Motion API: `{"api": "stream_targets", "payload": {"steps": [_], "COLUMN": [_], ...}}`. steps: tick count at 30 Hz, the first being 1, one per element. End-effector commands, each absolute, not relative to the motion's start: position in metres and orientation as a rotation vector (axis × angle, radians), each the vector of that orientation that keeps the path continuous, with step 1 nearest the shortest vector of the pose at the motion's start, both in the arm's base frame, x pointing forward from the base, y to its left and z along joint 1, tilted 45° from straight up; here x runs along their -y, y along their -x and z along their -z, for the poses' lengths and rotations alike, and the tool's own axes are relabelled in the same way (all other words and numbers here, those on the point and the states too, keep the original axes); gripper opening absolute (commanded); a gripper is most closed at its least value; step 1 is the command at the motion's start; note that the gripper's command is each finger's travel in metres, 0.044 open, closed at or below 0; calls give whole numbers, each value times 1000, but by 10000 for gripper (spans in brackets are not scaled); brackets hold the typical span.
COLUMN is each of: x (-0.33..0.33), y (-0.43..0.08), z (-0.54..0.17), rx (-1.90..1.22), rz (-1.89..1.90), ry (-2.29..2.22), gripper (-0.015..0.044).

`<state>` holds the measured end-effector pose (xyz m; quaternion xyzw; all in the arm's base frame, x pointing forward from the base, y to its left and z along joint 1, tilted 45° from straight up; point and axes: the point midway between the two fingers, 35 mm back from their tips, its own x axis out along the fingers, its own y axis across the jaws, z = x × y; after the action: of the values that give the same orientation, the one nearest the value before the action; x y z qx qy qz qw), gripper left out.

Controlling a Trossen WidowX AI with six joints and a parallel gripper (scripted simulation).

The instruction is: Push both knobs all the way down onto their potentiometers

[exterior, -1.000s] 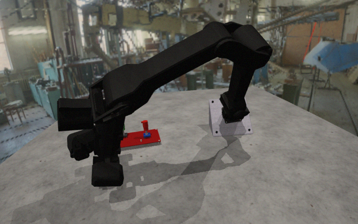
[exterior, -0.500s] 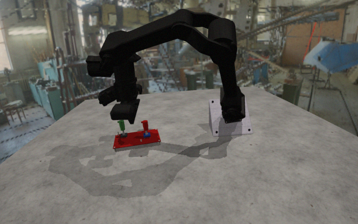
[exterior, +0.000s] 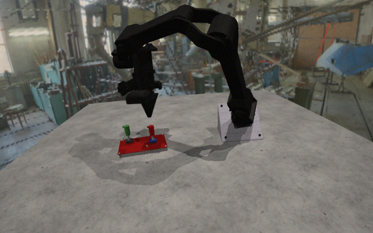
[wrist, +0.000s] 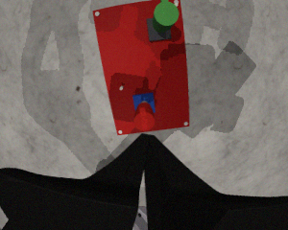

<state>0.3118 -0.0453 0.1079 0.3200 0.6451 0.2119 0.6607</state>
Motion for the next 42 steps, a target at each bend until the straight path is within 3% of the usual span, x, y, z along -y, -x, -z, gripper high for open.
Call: {"api": "stream_targets", "payload": {"steps": [1, 42], "x": [40, 23], "y": [-312, -314], "z": [-104, -87], "rx": [-1459, -1458], "rz": [-481, -482], "ry": [-732, -732], "gripper": [0, 0]}}
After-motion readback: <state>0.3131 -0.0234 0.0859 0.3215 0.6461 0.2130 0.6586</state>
